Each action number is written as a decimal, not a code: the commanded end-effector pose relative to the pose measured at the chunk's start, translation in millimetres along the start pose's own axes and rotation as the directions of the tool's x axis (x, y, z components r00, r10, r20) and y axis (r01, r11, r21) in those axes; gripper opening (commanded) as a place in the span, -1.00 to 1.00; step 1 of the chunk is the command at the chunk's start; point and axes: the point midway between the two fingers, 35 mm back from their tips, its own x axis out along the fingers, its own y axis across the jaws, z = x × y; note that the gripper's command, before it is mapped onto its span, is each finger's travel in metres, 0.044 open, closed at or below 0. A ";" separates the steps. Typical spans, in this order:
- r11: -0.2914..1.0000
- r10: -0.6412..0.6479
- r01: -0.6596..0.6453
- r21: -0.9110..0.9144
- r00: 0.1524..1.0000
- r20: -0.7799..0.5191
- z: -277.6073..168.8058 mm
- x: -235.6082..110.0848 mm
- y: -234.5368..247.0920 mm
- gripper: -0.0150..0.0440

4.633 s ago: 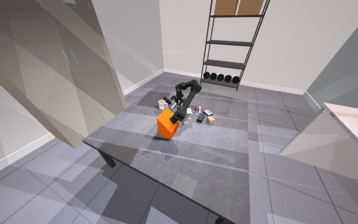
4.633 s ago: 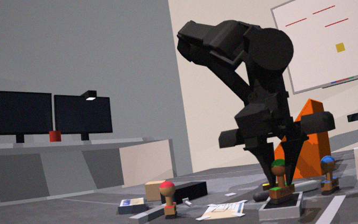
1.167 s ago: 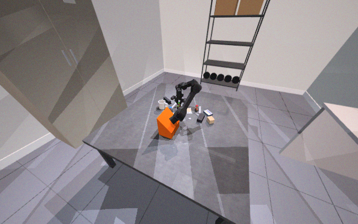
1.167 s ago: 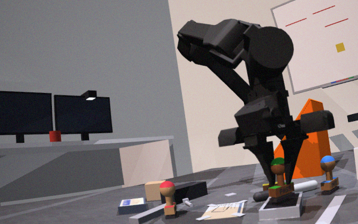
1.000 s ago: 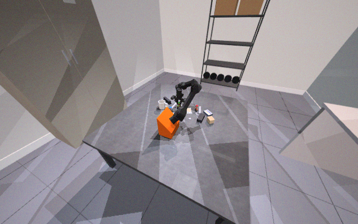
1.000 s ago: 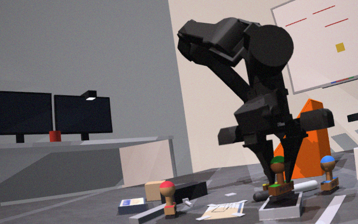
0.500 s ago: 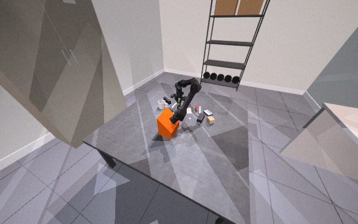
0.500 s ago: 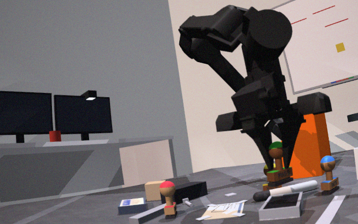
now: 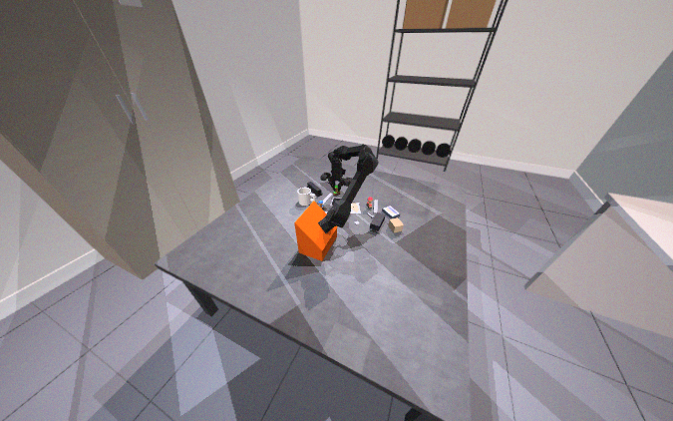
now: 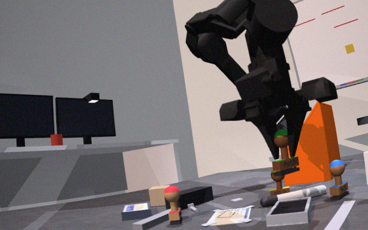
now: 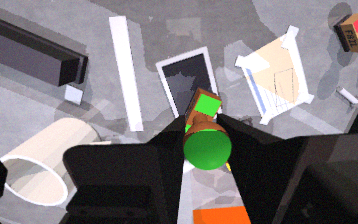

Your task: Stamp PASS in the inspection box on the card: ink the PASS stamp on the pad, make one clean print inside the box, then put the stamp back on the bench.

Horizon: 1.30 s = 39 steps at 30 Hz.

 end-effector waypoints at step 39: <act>0.753 -0.002 0.008 -0.658 1.000 0.009 -5.2 4.6 -126.5 -0.49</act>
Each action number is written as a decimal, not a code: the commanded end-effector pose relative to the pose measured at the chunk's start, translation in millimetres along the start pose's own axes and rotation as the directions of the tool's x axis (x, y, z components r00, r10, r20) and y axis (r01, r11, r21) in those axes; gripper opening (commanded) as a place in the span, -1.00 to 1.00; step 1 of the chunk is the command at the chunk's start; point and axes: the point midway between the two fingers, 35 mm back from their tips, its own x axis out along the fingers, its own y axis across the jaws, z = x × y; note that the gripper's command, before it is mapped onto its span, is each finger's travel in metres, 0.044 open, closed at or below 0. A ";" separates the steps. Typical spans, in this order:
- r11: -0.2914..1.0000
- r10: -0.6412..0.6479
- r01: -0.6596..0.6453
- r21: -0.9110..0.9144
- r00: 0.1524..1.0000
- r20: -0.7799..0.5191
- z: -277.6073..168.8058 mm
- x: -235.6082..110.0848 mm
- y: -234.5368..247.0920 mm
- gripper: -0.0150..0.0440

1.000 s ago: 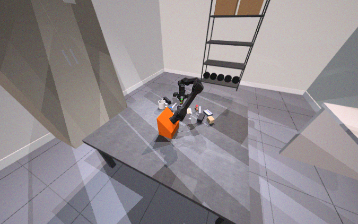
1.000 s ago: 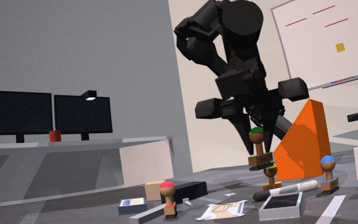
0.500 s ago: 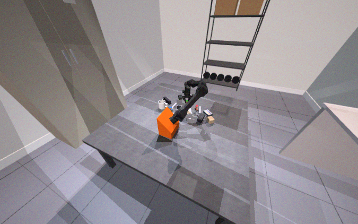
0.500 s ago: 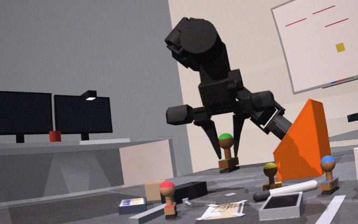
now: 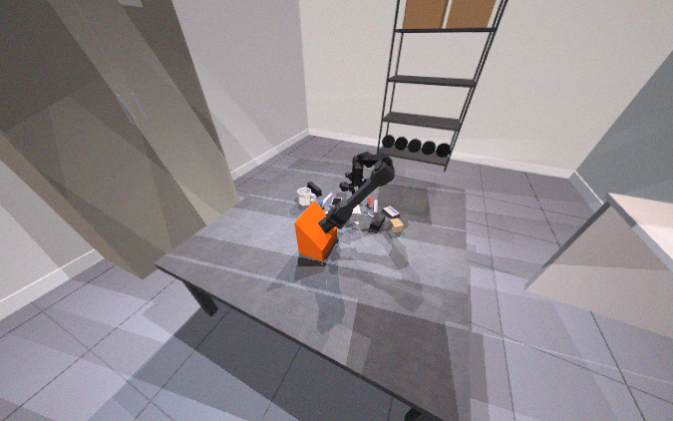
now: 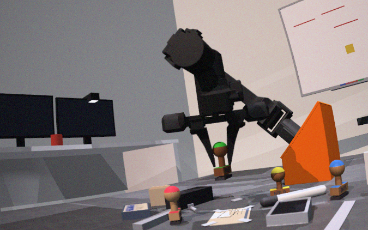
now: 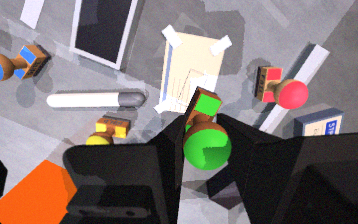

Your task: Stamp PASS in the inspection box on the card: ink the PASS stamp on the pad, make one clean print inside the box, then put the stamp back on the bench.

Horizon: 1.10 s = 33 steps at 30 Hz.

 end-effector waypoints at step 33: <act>1.000 0.001 -0.001 -0.007 1.000 0.002 0.4 24.4 -0.3 -0.49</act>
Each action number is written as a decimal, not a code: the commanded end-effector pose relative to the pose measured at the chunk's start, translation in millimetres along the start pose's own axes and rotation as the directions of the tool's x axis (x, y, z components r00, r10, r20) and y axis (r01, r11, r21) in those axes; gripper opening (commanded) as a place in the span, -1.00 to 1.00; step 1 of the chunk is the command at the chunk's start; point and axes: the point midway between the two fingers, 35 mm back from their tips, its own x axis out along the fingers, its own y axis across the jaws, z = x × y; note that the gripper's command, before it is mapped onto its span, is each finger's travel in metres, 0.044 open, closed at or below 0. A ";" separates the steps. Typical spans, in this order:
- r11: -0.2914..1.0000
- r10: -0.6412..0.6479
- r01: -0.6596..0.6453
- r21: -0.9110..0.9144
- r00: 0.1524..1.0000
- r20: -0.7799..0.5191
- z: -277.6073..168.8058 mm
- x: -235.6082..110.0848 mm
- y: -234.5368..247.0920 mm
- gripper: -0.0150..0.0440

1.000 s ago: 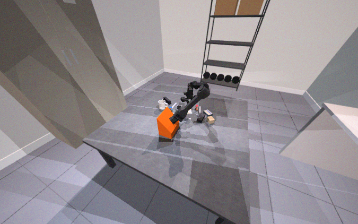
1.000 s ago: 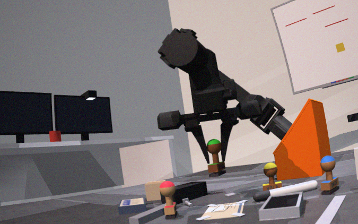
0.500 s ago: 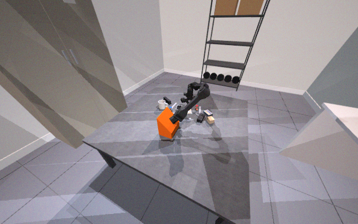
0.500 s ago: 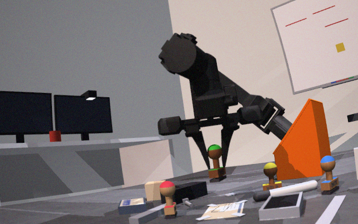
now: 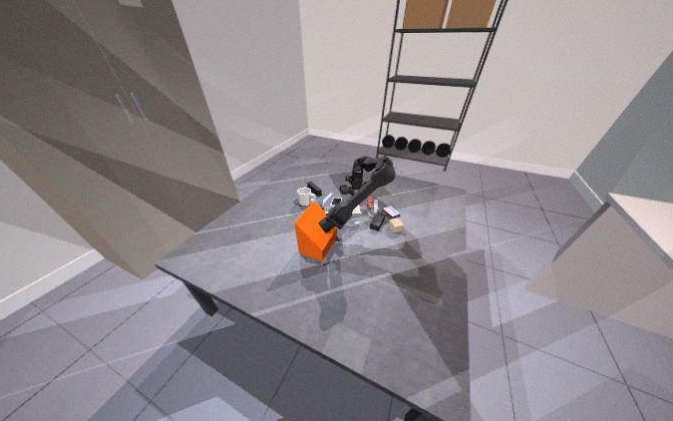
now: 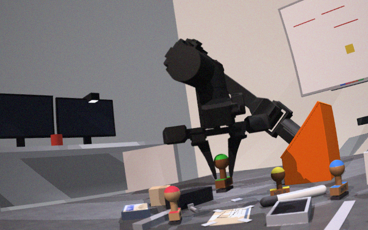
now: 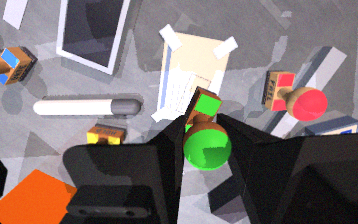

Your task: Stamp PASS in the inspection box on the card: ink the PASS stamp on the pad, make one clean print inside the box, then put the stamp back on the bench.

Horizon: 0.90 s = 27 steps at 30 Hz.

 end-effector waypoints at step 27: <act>1.000 -0.001 0.001 -0.006 1.000 -0.001 -1.2 20.5 0.2 -0.49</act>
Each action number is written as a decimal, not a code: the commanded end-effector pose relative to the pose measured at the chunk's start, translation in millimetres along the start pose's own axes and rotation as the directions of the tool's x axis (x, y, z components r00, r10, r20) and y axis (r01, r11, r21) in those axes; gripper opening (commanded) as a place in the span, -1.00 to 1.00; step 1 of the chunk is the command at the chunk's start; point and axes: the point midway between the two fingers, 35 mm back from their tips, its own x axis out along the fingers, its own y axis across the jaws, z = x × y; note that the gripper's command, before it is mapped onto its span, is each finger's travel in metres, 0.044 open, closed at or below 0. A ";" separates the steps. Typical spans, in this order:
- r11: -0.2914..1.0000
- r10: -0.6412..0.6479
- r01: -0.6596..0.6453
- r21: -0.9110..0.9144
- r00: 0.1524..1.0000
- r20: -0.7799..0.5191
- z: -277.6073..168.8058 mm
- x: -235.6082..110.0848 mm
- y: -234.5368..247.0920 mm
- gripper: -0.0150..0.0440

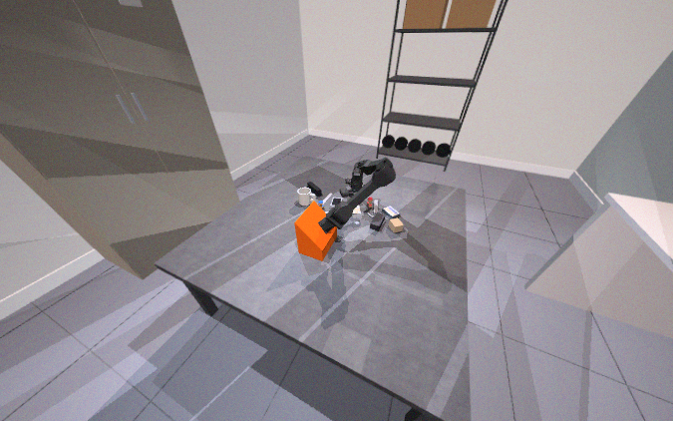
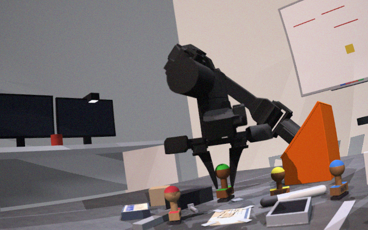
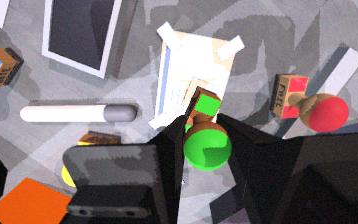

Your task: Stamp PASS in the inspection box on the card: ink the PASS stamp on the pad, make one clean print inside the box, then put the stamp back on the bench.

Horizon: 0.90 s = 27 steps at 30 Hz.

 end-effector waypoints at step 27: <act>1.000 -0.002 0.002 -0.006 1.000 -0.002 -2.6 20.1 0.6 -0.49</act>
